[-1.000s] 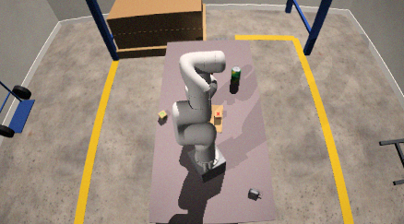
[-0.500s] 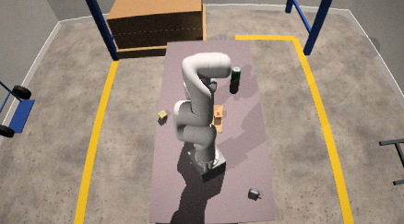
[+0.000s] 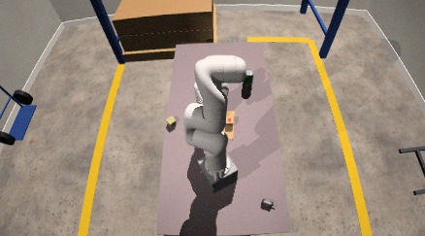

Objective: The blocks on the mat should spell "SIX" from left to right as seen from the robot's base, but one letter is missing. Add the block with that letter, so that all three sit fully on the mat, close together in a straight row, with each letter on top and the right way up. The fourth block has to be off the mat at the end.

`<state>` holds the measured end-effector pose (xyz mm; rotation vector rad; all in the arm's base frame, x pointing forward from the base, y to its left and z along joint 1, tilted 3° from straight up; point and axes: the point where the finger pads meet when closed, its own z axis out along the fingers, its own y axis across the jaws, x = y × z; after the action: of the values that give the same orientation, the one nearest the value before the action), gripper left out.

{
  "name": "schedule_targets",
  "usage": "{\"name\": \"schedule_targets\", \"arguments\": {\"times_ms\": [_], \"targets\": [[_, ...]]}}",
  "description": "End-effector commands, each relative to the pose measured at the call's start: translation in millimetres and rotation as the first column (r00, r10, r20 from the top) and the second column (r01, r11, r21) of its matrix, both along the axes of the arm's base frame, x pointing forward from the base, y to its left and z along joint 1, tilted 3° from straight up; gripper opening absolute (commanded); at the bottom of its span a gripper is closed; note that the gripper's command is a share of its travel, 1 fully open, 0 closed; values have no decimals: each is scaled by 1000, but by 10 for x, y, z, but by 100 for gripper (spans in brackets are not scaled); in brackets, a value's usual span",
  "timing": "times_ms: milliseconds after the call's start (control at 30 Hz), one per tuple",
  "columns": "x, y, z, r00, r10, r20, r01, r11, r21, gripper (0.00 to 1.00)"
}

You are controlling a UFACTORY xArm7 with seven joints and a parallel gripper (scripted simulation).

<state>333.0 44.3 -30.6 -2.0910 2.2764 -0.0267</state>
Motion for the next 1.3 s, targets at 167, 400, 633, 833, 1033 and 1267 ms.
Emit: {"name": "schedule_targets", "arguments": {"times_ms": [167,400,633,833,1033,1267], "targets": [[12,-1,11,1000,1,1,-1,1000,2,100],[10,-2,51,1000,1,1,-1,1000,1,100],[3,-5,201,1000,1,1,-1,1000,2,100],[-2,-7,308,1000,1,1,-1,1000,2,100],[-9,-10,454,1000,1,0,-1,1000,2,100],[-18,-14,623,1000,1,1,-1,1000,2,100]]}}
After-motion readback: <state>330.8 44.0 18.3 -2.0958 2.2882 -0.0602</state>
